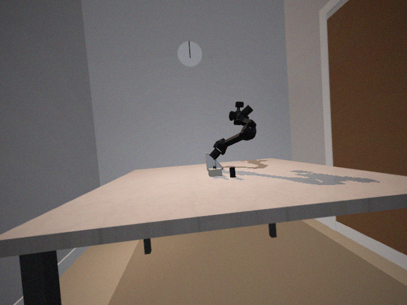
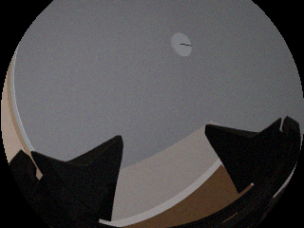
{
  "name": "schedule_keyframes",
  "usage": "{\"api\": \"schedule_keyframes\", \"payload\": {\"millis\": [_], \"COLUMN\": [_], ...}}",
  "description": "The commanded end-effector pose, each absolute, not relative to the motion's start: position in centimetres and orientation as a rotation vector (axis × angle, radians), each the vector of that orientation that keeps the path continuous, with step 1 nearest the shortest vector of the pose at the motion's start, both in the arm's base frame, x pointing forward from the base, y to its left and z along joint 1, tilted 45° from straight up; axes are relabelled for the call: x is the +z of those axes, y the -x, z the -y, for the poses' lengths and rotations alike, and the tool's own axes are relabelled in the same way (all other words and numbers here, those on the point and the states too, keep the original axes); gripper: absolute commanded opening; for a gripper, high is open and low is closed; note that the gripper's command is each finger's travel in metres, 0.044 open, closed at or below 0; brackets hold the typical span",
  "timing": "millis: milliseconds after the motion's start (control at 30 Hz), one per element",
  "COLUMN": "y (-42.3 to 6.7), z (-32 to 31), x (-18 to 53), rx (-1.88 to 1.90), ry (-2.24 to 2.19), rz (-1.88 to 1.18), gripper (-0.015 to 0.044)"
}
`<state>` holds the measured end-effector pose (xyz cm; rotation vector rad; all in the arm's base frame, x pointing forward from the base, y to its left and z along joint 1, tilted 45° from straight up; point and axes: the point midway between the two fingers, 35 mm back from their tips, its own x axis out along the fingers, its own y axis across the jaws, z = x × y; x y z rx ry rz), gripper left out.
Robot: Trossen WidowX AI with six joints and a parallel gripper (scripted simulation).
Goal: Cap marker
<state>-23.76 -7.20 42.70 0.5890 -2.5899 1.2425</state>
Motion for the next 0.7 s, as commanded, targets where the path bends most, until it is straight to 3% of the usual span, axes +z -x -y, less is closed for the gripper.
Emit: {"api": "schedule_keyframes", "payload": {"millis": [0, 167, 400, 667], "y": [23.8, 24.3, 21.1, 12.2], "z": [7.4, 13.7, 23.7, 32.5], "x": [42.6, 40.4, 36.2, 31.5], "rx": [1.255, 1.583, 2.124, 2.705], "ry": [-0.6, -0.886, -1.295, -1.603], "rz": [2.593, 2.666, 2.764, 2.899], "gripper": [0.0374, 0.0246, 0.0246, 0.0246]}}
